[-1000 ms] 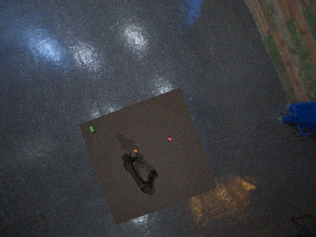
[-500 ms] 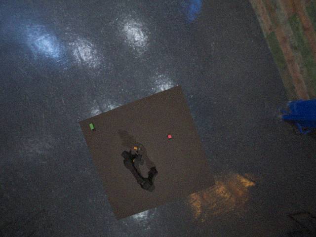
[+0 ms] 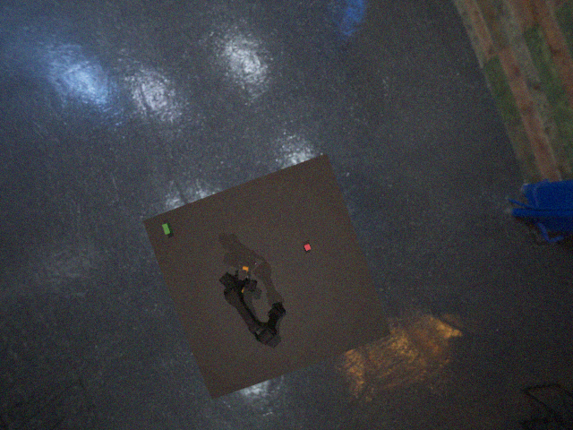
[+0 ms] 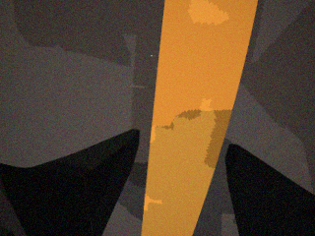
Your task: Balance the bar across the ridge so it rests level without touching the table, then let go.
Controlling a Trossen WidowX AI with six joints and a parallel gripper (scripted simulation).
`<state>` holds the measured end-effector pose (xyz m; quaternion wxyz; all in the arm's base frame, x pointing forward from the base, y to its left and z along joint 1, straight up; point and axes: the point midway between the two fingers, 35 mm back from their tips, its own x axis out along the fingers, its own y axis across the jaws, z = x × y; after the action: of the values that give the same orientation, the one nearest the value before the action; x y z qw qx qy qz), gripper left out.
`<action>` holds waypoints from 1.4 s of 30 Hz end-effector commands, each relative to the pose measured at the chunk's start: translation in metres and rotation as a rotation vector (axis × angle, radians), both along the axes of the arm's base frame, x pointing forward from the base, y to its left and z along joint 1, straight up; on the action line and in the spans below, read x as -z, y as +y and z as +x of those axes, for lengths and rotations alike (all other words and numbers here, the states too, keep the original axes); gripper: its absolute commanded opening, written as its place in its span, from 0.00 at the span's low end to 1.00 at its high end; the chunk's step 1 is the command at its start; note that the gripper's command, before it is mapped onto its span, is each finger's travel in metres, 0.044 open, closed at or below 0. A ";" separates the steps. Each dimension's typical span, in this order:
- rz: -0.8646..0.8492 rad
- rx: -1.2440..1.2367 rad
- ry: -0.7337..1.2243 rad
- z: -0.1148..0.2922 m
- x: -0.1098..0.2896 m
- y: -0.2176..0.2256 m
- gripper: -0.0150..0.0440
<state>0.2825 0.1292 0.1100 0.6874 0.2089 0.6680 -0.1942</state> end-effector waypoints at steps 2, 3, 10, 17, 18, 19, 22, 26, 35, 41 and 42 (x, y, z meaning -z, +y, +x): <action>-0.001 0.000 0.000 0.000 0.000 0.000 0.83; -0.001 0.000 0.000 0.000 0.000 0.000 0.88; -0.001 0.000 0.000 0.001 -0.007 0.000 1.00; 0.000 0.000 0.000 0.000 -0.084 0.000 1.00; 0.000 0.000 0.000 -0.002 -0.093 -0.001 1.00; 0.000 0.000 0.000 -0.003 -0.098 -0.001 1.00; 0.000 0.000 0.000 -0.003 -0.100 -0.001 1.00; 0.000 0.000 0.000 -0.003 -0.100 -0.001 1.00; 0.000 0.000 0.000 -0.003 -0.100 -0.001 1.00; 0.000 0.000 0.000 -0.003 -0.100 -0.001 1.00; 0.000 0.000 0.000 -0.003 -0.100 -0.001 1.00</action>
<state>0.2795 0.1278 0.2090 0.6871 0.2084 0.6683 -0.1946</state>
